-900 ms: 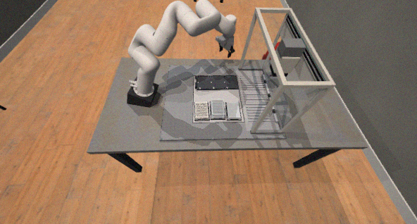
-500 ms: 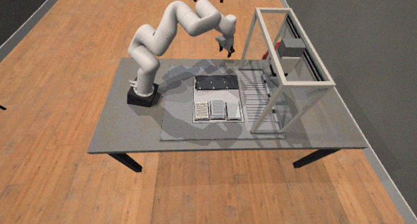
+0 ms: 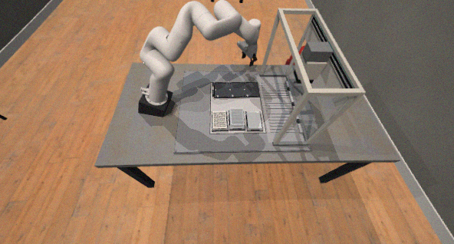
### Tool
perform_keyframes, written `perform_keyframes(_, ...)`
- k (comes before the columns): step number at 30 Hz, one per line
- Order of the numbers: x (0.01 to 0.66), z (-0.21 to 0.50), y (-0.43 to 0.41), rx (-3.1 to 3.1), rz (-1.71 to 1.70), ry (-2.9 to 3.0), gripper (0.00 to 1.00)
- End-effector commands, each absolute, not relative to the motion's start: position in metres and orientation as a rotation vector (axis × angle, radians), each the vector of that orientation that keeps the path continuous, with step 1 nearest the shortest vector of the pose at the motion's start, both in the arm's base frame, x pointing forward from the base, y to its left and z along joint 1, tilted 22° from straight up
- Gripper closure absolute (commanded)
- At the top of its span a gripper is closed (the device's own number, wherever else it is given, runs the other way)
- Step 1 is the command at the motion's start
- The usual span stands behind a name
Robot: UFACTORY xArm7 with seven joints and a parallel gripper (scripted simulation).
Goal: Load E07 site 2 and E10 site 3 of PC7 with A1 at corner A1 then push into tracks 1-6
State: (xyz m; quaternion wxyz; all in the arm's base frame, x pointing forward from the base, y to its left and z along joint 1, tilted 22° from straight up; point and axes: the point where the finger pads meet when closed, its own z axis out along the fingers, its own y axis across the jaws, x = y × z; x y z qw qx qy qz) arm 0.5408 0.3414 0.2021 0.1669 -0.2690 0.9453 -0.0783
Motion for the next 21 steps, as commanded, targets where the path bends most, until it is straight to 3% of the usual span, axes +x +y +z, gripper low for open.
perform_keyframes(1,0.547,0.207,0.328,-0.633,-0.193,2.721,0.0)
perform_keyframes(21,0.572,0.222,0.247,-0.141,-0.104,2.79,0.0)
